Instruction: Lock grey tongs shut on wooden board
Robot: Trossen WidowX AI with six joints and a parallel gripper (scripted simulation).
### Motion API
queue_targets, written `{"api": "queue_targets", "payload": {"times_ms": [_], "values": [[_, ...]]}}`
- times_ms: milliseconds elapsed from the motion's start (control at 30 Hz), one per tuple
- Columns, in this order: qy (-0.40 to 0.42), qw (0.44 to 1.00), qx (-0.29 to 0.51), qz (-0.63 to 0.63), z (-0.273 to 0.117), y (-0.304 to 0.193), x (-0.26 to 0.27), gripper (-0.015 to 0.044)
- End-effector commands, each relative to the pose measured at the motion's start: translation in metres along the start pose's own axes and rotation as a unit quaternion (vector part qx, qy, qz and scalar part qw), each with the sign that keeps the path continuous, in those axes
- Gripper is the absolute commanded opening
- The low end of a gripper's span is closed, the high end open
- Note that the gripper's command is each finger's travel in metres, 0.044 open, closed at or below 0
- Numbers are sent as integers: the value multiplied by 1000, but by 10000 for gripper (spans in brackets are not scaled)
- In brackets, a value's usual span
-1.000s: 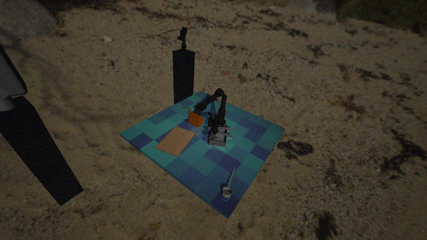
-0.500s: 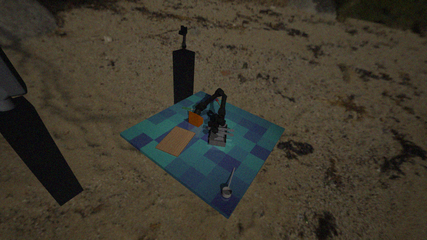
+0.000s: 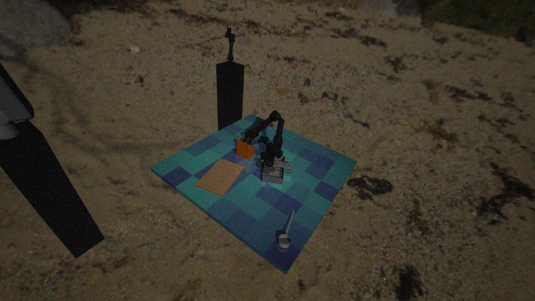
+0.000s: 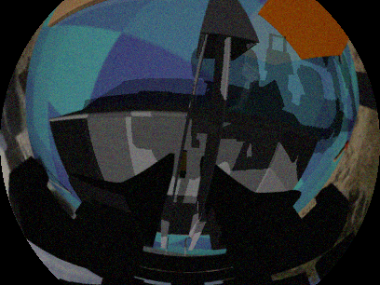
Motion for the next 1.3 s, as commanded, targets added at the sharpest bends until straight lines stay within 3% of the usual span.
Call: {"api": "queue_targets", "payload": {"times_ms": [0,400,633,767,967,1267], "values": [[0,1000,1,-1,0,-1,0,94],[0,1000,1,-1,0,-1,0,14],[0,1000,1,-1,-3,-1,0,-150],[3,1000,1,1,-38,-5,5,-150],[0,1000,0,3,-124,0,3,-150],[-1,1000,0,3,-127,0,2,-150]]}}
Point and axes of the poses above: the point midway between the two fingers, 35 mm back from their tips, its own z axis out along the fingers, its own x axis across the jaws, y = z × x, the point moved 8 cm from there along -z, back along the fingers, and after that the axes turned 9 degrees about z, right-handed, at the moved point
